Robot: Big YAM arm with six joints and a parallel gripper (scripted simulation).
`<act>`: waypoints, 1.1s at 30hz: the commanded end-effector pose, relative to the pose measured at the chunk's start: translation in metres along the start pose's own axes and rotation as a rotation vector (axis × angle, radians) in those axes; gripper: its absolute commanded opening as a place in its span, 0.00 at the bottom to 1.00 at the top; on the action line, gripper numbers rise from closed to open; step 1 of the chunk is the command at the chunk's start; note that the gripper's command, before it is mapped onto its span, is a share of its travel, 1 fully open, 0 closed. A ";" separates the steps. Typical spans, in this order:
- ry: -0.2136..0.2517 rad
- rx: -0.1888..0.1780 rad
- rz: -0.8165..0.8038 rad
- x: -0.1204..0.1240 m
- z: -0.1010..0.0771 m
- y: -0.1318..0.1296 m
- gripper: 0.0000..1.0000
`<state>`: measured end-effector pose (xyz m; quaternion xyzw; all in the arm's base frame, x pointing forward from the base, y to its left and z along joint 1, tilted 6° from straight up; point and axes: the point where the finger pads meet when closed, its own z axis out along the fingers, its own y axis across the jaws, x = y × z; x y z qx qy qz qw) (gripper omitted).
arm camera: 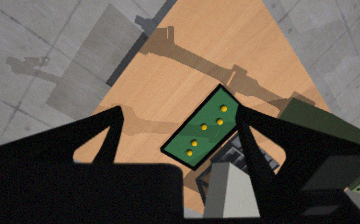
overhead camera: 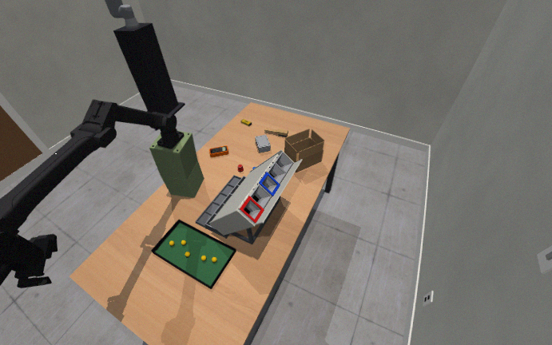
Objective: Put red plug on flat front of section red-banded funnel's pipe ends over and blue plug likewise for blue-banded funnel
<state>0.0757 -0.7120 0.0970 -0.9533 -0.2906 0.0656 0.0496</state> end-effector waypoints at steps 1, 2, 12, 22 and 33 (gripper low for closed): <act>0.009 0.029 -0.020 0.008 -0.011 0.006 1.00; 0.002 0.019 -0.049 0.029 -0.017 0.011 1.00; -0.073 -0.077 -0.339 0.201 -0.056 0.046 1.00; -0.115 -0.117 -0.539 0.369 -0.090 0.053 1.00; -0.154 -0.141 -0.765 0.508 -0.104 0.016 1.00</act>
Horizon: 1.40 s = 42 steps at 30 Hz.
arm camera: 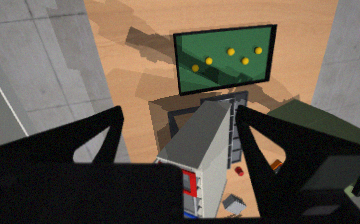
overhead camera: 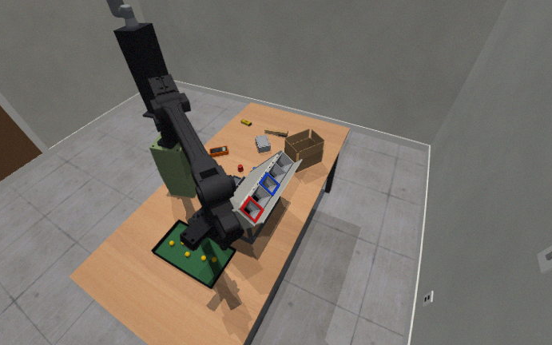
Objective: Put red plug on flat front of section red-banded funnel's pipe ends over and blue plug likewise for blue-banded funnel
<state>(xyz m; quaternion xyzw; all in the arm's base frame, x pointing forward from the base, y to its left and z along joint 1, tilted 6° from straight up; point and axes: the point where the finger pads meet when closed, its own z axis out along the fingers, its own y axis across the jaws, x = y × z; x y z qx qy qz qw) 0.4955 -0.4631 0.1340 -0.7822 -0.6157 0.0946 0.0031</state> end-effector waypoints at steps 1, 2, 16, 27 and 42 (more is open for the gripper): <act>-0.026 -0.036 -0.037 0.020 -0.020 0.016 1.00; -0.025 -0.035 -0.032 0.025 -0.019 0.008 1.00; -0.008 -0.017 0.024 0.103 -0.008 -0.099 1.00; -0.005 -0.004 0.007 0.165 -0.008 -0.149 1.00; -0.001 0.013 -0.014 0.254 -0.009 -0.222 1.00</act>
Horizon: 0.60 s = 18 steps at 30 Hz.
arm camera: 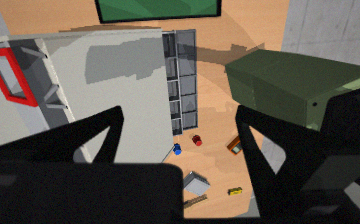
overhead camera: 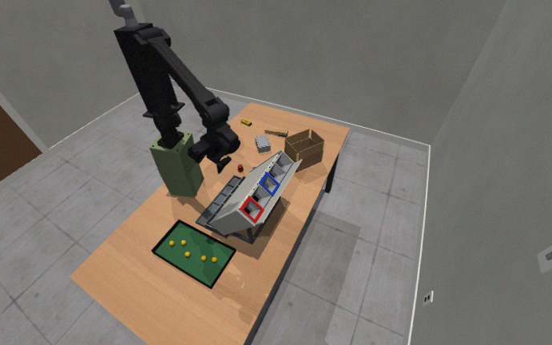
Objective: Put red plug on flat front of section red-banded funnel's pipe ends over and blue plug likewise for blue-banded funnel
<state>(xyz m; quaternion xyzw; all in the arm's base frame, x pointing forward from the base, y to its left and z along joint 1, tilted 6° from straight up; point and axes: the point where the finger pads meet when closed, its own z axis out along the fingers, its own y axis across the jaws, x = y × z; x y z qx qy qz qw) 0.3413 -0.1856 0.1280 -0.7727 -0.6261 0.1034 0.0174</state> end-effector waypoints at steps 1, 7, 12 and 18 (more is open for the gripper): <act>-0.003 -0.017 0.015 0.027 -0.007 -0.013 1.00; -0.002 -0.009 0.007 0.069 -0.006 -0.045 1.00; -0.001 -0.009 0.001 0.081 -0.006 -0.055 1.00; -0.001 -0.012 -0.011 0.099 -0.007 -0.067 1.00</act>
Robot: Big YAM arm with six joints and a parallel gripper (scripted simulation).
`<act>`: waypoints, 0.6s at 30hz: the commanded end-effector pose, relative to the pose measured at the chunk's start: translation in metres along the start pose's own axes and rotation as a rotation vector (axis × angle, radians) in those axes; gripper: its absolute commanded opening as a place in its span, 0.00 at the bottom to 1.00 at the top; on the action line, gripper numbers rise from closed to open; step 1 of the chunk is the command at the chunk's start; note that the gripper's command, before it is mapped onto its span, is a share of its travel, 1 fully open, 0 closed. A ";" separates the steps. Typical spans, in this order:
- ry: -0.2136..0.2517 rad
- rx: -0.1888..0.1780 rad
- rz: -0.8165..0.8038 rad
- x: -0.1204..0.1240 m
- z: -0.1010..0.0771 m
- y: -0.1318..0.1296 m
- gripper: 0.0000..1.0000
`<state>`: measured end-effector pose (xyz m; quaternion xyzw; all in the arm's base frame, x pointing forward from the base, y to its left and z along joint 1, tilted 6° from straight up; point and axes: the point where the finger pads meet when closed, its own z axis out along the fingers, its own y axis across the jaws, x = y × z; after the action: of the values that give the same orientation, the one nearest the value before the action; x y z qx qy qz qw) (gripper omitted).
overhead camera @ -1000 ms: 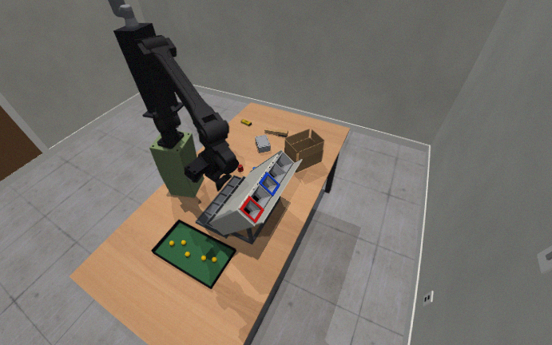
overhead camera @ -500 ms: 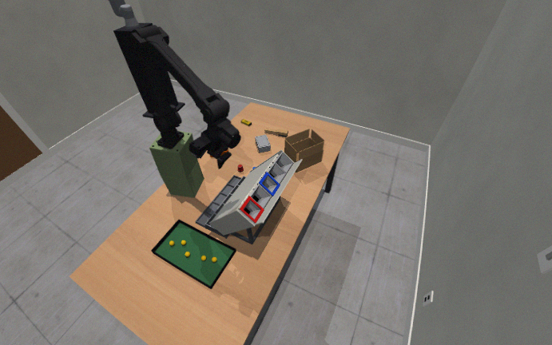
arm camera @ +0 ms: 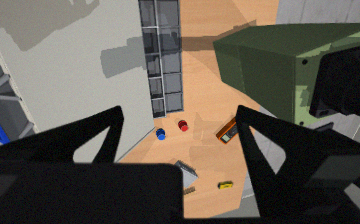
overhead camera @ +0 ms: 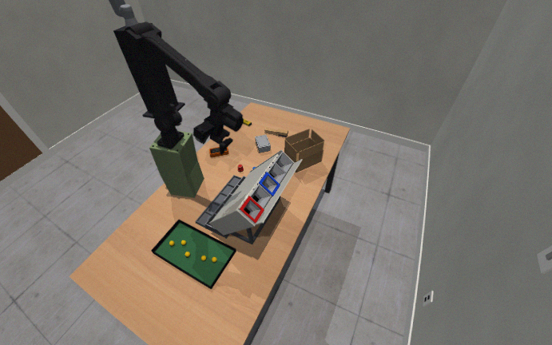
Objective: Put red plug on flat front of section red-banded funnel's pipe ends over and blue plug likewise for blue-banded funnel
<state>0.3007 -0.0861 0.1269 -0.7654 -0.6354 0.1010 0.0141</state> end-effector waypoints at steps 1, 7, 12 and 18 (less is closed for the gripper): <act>0.001 -0.003 0.010 0.013 -0.005 -0.008 1.00; 0.001 -0.006 -0.002 0.031 -0.006 -0.020 1.00; 0.001 -0.007 -0.004 0.032 0.009 -0.016 1.00; 0.000 -0.009 -0.009 0.035 0.038 -0.006 1.00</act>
<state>0.2891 -0.0543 0.1016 -0.7614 -0.6412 0.0958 0.0082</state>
